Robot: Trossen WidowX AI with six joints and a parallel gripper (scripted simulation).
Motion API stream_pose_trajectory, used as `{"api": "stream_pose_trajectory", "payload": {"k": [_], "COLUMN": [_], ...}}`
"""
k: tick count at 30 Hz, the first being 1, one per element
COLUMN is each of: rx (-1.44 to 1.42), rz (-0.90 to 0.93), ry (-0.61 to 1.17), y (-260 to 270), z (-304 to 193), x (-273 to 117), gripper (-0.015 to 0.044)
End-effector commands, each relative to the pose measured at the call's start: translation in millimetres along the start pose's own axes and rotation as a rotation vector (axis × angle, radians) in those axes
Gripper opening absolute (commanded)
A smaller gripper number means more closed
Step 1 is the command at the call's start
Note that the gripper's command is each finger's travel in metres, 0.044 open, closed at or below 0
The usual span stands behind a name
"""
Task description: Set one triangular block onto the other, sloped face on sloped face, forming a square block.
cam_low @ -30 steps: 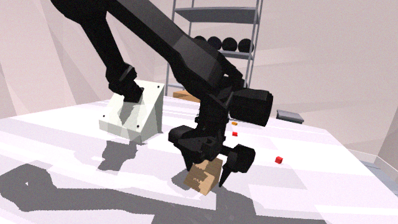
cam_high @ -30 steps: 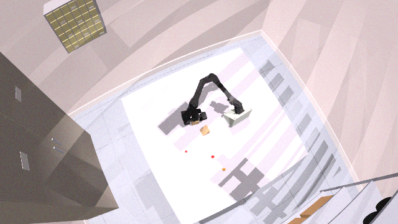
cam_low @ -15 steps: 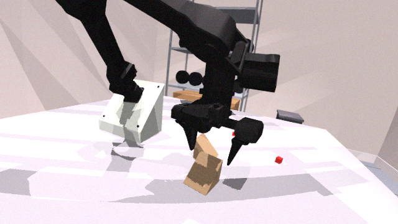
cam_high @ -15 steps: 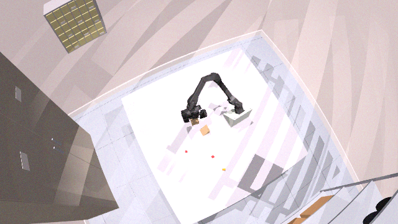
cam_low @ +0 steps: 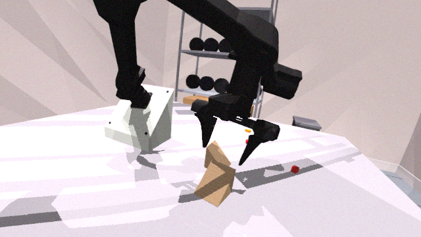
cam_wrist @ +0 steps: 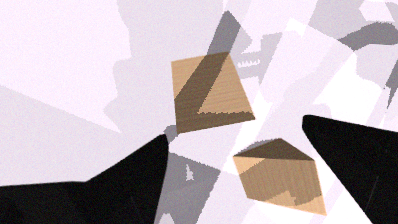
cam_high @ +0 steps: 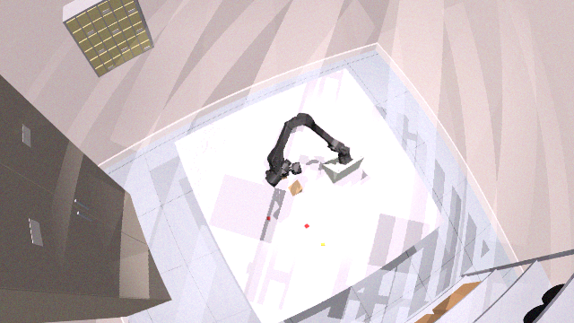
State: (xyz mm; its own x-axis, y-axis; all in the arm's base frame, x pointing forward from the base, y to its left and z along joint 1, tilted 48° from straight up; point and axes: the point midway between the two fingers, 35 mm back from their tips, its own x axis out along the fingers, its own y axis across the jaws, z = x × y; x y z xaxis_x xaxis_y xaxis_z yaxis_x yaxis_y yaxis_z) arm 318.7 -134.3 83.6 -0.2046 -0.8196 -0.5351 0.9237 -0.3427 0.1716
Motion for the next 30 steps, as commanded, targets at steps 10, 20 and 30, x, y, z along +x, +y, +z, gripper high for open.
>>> {"api": "stream_pose_trajectory", "payload": {"k": [10, 20, 30], "rx": [-0.005, -0.006, -0.008], "rz": [0.078, 0.075, 0.077], "ry": [-0.238, -0.227, -0.218], "y": [4, 6, 8], "z": [-22, -22, -20], "x": [-27, -13, 3], "gripper": [0.044, 0.044, 0.044]}}
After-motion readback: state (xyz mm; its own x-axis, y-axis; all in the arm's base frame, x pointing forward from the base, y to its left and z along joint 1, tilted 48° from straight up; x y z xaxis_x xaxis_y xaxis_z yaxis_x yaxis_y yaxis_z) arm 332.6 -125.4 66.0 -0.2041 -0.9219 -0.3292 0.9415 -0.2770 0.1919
